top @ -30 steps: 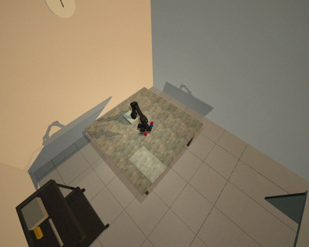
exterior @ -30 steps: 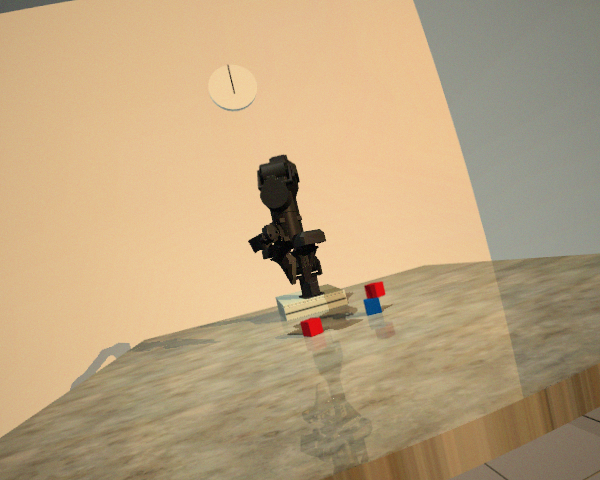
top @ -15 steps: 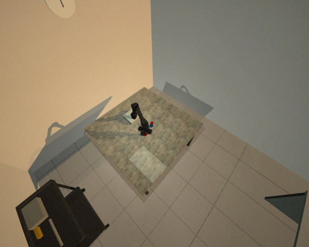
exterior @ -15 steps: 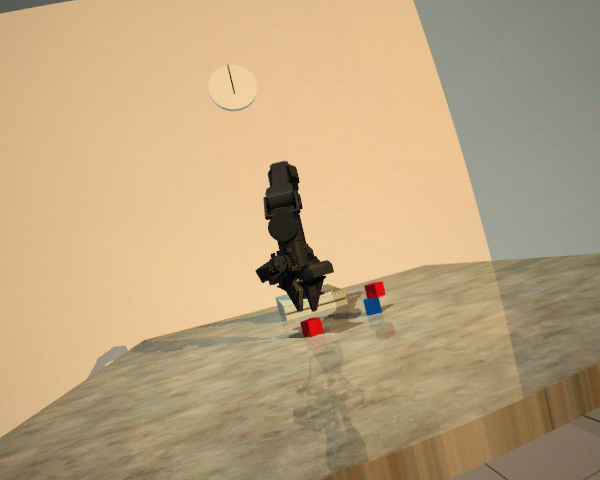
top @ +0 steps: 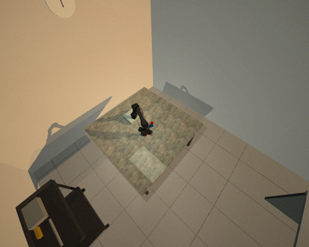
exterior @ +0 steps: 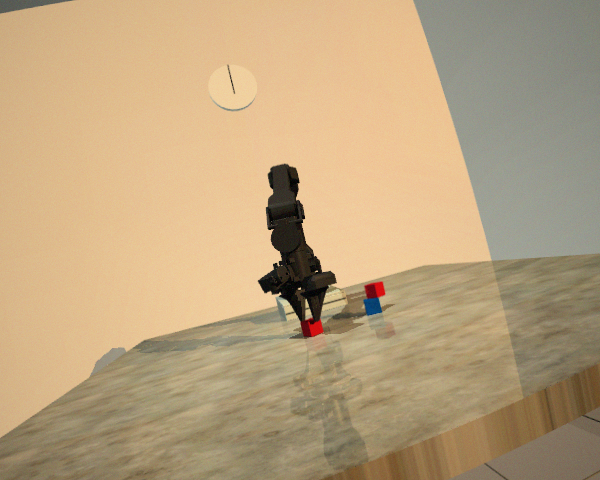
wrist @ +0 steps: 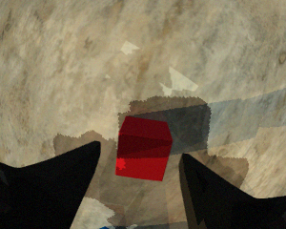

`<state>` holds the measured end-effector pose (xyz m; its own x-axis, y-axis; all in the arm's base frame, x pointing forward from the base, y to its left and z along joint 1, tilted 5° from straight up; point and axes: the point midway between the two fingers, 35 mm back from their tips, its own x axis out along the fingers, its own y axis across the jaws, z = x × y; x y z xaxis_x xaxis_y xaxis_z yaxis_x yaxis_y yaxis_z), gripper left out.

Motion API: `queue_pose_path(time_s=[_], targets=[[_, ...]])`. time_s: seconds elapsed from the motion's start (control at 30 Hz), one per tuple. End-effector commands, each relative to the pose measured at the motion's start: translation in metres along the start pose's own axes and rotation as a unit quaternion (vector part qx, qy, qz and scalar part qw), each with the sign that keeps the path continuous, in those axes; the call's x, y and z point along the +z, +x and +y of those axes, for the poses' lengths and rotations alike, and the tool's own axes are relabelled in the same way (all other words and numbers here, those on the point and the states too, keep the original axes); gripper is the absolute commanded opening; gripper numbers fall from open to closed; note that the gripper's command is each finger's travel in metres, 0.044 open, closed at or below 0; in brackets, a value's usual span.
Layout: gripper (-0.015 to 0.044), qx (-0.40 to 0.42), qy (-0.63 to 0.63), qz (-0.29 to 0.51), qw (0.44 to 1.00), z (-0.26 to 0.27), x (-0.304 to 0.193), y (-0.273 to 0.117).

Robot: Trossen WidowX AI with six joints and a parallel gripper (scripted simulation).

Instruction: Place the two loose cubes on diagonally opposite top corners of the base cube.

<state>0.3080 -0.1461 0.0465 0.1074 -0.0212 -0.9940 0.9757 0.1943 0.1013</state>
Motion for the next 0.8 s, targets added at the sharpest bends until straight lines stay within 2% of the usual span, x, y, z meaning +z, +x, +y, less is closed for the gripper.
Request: queue_pose_path(time_s=[0.0,0.17,0.37,0.77], targets=[[0.0265,-0.002,0.001,0.005,1.0,-0.001,-0.002,0.008],[0.0265,-0.002,0.001,0.005,1.0,-0.001,-0.002,0.014],[0.0108,-0.002,0.001,0.005,1.0,-0.001,-0.002,0.014],[0.0105,-0.002,0.001,0.004,1.0,0.002,0.001,-0.009]])
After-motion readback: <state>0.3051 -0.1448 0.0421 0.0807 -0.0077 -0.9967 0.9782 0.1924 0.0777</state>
